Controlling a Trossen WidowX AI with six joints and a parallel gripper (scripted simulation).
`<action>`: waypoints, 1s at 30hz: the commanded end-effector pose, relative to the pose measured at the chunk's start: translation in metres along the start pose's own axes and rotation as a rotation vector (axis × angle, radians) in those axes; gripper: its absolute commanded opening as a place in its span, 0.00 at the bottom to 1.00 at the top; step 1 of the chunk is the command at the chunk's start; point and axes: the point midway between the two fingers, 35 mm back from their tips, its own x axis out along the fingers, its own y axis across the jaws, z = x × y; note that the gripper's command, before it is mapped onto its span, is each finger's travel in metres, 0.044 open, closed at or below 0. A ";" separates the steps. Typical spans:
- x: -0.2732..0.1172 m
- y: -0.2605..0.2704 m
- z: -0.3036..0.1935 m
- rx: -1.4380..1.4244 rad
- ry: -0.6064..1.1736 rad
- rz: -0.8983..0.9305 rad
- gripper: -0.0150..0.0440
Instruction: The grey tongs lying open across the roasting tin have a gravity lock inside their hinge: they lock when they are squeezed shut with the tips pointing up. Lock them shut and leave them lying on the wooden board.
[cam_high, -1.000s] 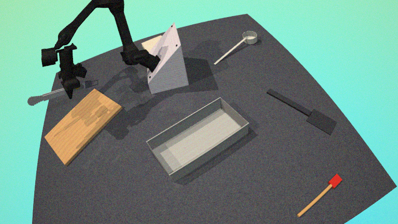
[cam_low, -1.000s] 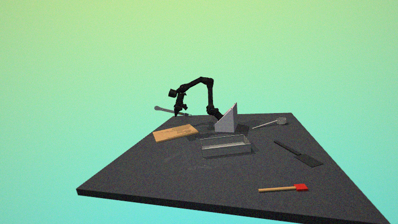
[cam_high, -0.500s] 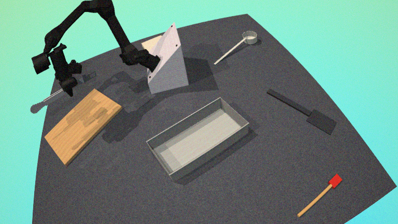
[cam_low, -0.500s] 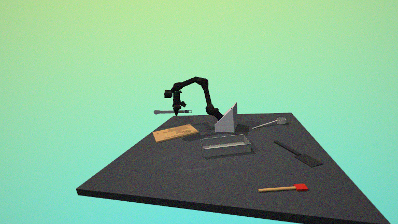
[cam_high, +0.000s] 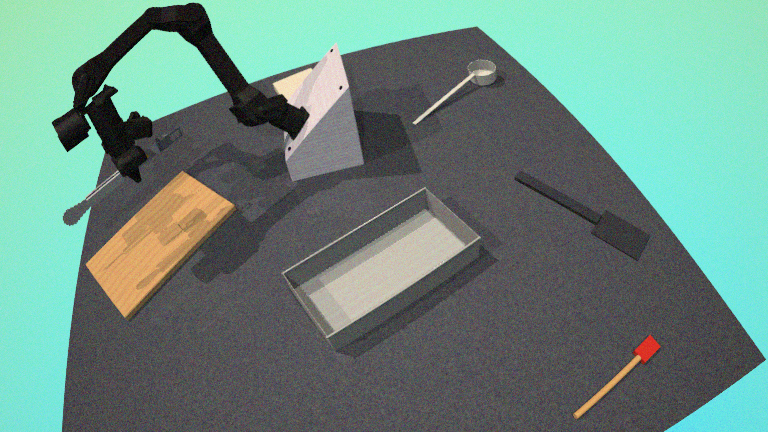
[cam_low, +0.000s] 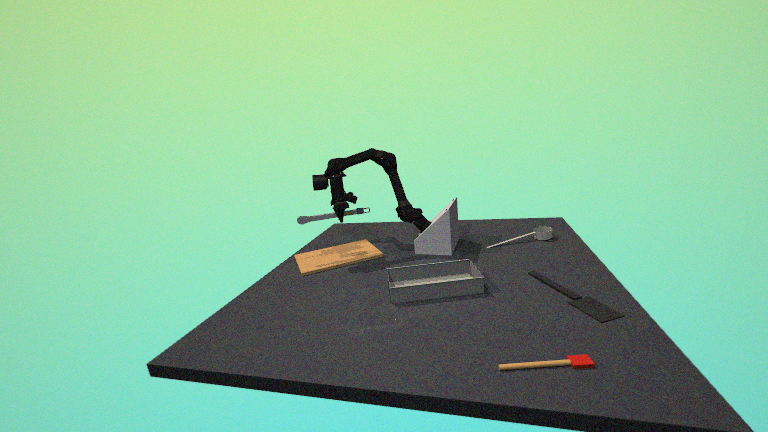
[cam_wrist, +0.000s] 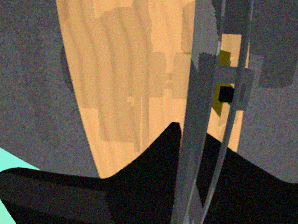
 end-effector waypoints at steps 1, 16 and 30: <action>-0.001 0.001 0.000 0.002 -0.005 0.006 0.00; 0.019 0.000 -0.004 0.024 -0.006 0.021 0.00; 0.042 0.001 -0.006 0.049 -0.007 0.038 0.00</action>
